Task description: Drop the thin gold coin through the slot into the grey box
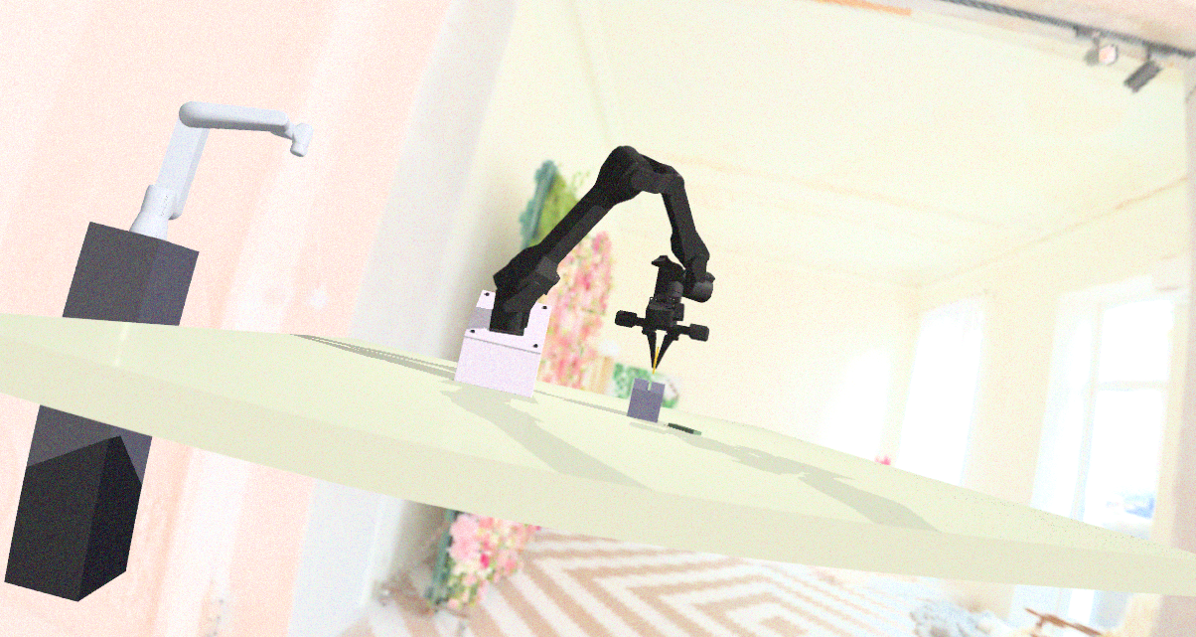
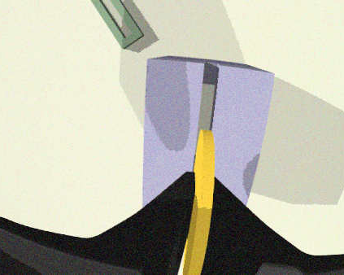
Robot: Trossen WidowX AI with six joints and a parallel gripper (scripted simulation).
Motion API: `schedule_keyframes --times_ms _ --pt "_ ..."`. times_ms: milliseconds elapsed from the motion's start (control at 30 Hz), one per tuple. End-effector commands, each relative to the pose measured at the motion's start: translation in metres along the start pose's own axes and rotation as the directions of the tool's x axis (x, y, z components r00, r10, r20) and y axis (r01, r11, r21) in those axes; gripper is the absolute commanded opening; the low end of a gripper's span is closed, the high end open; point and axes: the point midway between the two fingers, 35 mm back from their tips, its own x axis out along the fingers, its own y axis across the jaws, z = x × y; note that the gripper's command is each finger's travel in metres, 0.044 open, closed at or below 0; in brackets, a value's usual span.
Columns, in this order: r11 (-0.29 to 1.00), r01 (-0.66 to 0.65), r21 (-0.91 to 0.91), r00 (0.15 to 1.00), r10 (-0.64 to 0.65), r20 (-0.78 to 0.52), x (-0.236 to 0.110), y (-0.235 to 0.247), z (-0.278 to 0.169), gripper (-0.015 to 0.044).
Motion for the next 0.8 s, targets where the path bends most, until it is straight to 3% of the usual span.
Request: schedule_keyframes --times_ms 0,767 --pt "1.000 0.002 -0.010 1.000 -0.002 0.007 0.0031 -0.0026 0.0015 0.0000" --pt "1.000 0.002 -0.010 1.000 -0.002 0.008 0.0109 -0.0027 0.0018 0.0000"
